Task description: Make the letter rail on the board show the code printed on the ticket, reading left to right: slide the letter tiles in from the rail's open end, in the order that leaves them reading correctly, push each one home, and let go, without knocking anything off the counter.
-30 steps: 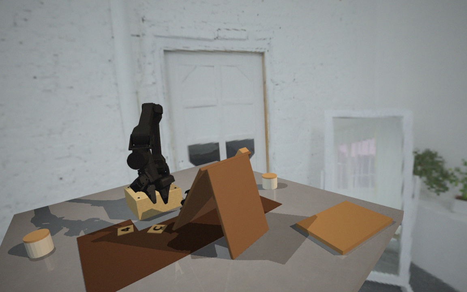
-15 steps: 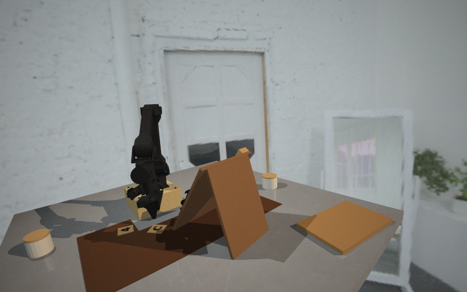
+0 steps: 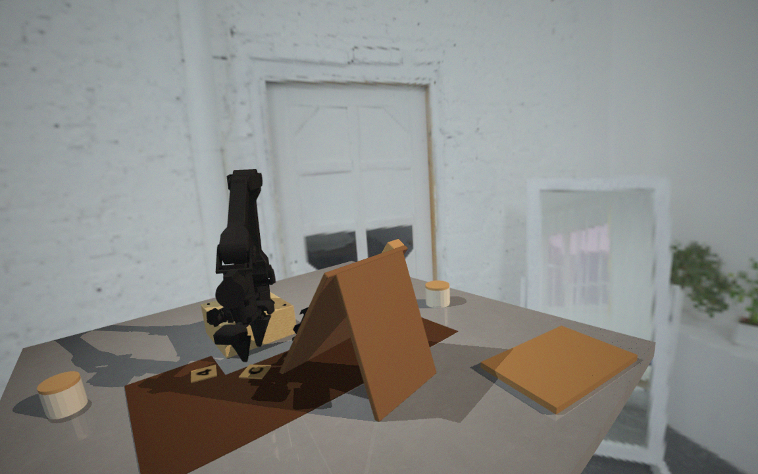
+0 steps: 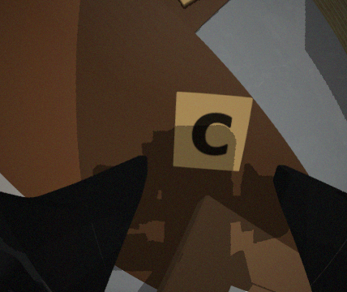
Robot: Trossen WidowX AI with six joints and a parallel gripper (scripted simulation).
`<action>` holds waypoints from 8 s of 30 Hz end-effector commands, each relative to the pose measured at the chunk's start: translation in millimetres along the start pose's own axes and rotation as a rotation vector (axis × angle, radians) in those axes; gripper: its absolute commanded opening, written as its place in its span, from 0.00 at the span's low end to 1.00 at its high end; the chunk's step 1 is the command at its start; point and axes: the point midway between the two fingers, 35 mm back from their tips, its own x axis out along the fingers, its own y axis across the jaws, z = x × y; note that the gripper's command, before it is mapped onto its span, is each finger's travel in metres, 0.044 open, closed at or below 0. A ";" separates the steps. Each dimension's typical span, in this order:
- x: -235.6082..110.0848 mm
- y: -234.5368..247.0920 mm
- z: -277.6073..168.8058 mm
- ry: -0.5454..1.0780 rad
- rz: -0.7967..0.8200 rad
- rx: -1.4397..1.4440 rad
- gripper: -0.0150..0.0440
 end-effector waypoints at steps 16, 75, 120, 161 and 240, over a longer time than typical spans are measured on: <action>32.7 -3.0 2.1 -0.005 -0.004 0.007 0.83; 35.4 -4.4 1.2 -0.005 -0.004 0.007 0.25; 6.3 32.7 -24.7 0.148 0.193 -0.576 0.25; -53.6 96.6 -64.2 0.024 0.800 -1.753 0.25; -93.9 99.3 -91.0 -0.355 1.146 -2.320 0.25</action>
